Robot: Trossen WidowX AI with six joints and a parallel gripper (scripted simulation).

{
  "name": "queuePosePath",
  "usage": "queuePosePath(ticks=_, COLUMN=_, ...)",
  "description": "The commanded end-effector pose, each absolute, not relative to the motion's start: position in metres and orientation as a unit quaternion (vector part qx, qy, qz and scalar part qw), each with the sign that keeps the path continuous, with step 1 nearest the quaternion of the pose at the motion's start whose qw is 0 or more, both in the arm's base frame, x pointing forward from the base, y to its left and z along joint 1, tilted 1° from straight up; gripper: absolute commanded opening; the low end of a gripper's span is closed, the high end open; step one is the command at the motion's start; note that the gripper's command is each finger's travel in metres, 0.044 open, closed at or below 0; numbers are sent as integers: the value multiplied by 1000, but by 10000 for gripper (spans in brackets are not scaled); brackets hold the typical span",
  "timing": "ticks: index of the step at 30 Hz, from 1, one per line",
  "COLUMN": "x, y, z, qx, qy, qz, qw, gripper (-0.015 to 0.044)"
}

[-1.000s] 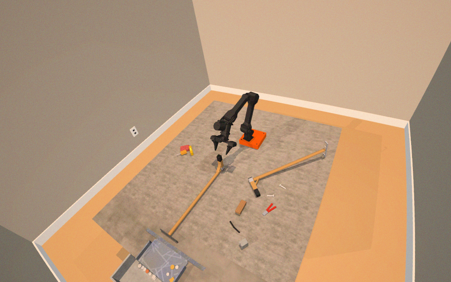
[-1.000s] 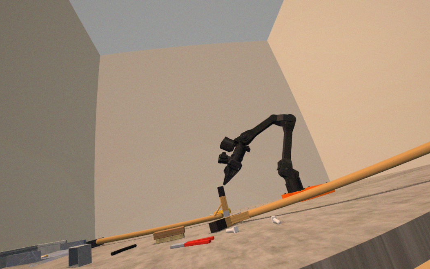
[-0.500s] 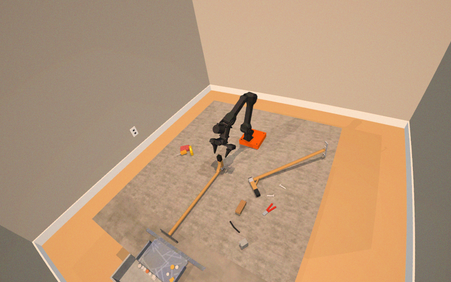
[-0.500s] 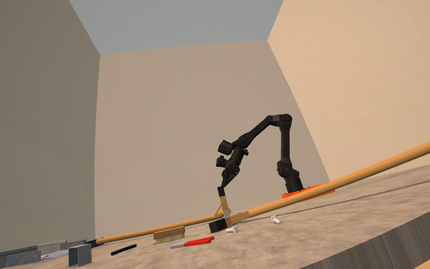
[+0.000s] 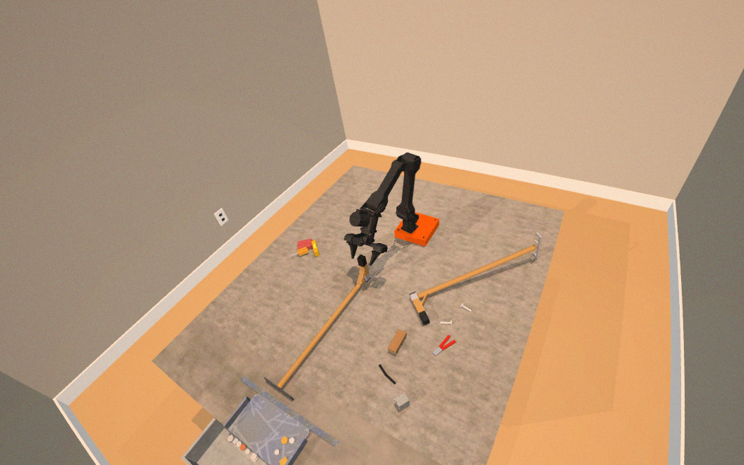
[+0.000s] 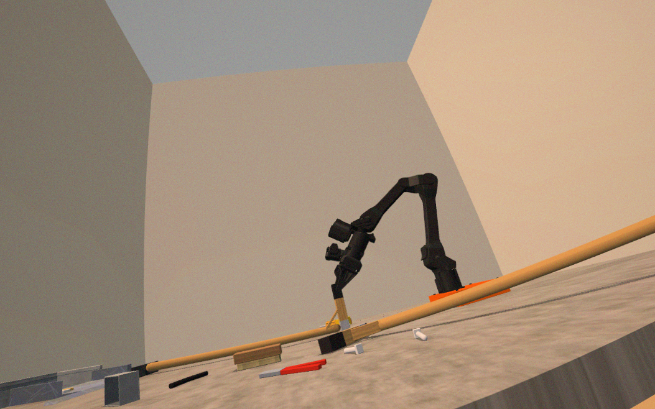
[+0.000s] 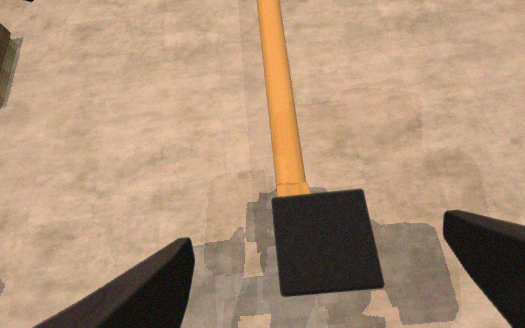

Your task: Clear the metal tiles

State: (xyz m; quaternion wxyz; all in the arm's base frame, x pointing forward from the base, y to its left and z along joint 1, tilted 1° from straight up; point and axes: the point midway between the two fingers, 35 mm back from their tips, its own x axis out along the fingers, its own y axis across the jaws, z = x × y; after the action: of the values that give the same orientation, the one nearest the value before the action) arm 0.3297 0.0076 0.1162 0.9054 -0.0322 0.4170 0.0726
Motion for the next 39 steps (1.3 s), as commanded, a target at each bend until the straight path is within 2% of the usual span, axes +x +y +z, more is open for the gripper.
queuePosePath(ticks=1, x=332, y=8, z=106, qx=-31, qy=421, qz=71, qw=904, gripper=440)
queuePosePath(ticks=20, x=347, y=11, z=84, qx=-31, qy=421, qz=71, qw=904, gripper=440)
queuePosePath(ticks=34, x=347, y=12, z=90, qx=-32, qy=417, qz=73, qw=905, gripper=72)
queuePosePath(ticks=39, x=347, y=12, z=90, qx=-32, qy=417, qz=73, qw=905, gripper=39)
